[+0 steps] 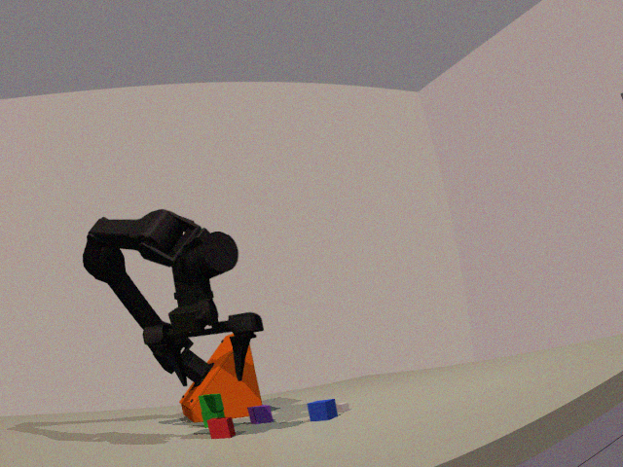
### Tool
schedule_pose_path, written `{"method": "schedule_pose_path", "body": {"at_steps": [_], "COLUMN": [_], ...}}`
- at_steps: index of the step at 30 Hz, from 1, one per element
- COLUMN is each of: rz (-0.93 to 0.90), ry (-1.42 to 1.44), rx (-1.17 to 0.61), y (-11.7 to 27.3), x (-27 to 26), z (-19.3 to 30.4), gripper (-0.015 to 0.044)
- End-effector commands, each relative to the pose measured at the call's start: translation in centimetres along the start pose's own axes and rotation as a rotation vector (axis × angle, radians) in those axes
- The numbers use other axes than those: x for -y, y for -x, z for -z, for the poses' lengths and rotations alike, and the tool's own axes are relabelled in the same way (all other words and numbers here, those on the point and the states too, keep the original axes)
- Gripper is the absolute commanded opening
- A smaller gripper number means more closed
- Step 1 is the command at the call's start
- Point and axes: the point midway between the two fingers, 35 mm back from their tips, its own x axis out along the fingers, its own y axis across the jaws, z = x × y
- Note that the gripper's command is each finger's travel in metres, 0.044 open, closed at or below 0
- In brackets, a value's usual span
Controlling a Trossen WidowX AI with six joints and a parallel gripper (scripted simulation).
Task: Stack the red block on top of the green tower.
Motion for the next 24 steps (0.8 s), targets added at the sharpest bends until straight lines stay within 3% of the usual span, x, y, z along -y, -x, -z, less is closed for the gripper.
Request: {"method": "schedule_pose_path", "body": {"at_steps": [1, 6, 24], "rz": [0.007, 0.009, 0.009], "ry": [-0.005, -0.005, -0.005], "rx": [0.002, 0.003, 0.003], "y": [-1.2, -4.2, -6.2], "x": [0.2, 0.3, 0.2], "z": [0.0, 0.1, 0.0], "gripper": [0.0440, 0.0440, 0.0440]}}
